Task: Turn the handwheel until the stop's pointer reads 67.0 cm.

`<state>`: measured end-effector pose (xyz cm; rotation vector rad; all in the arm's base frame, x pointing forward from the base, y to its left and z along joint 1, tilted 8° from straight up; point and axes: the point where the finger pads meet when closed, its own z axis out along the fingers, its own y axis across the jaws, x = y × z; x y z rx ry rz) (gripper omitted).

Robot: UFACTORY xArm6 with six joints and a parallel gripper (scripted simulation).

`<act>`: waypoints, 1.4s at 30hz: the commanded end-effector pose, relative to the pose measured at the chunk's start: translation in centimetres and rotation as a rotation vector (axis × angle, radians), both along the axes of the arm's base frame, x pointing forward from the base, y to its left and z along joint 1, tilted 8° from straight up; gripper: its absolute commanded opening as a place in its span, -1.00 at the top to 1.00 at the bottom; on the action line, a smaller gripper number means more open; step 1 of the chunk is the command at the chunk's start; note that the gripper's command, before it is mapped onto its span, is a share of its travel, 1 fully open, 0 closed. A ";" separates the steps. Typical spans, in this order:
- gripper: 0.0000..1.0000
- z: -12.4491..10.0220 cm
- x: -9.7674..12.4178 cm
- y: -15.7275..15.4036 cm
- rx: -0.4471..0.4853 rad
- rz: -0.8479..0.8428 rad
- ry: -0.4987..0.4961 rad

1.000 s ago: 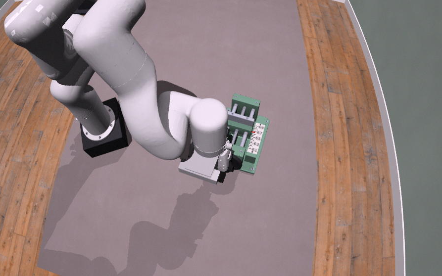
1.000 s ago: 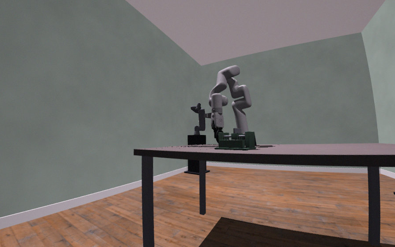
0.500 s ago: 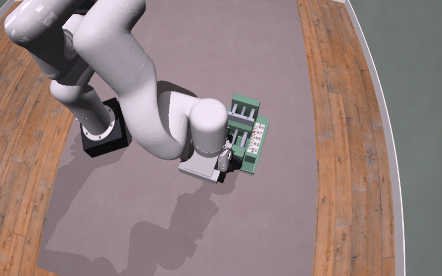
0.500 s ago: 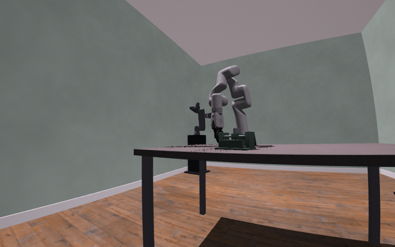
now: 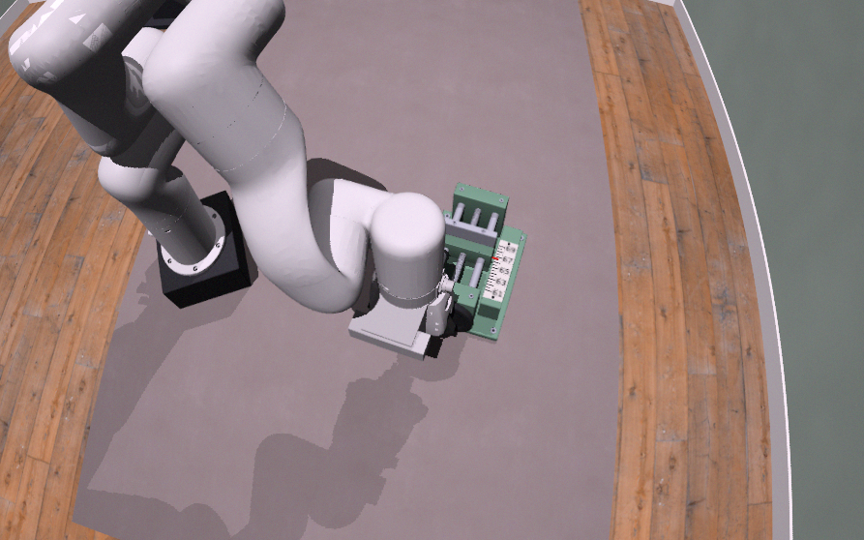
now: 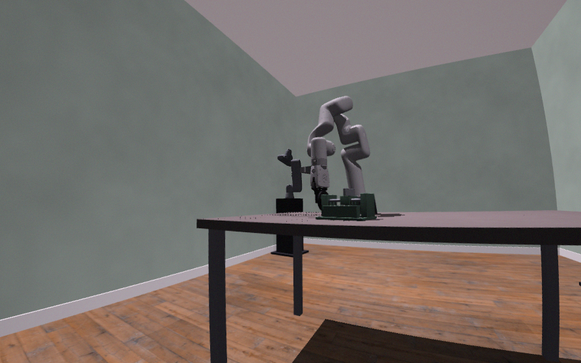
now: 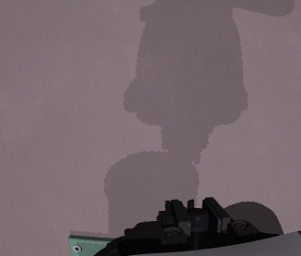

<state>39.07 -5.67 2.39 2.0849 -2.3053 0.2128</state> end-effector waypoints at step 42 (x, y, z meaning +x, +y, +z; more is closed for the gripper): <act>0.88 -0.6 -0.1 -0.1 0.000 0.000 0.000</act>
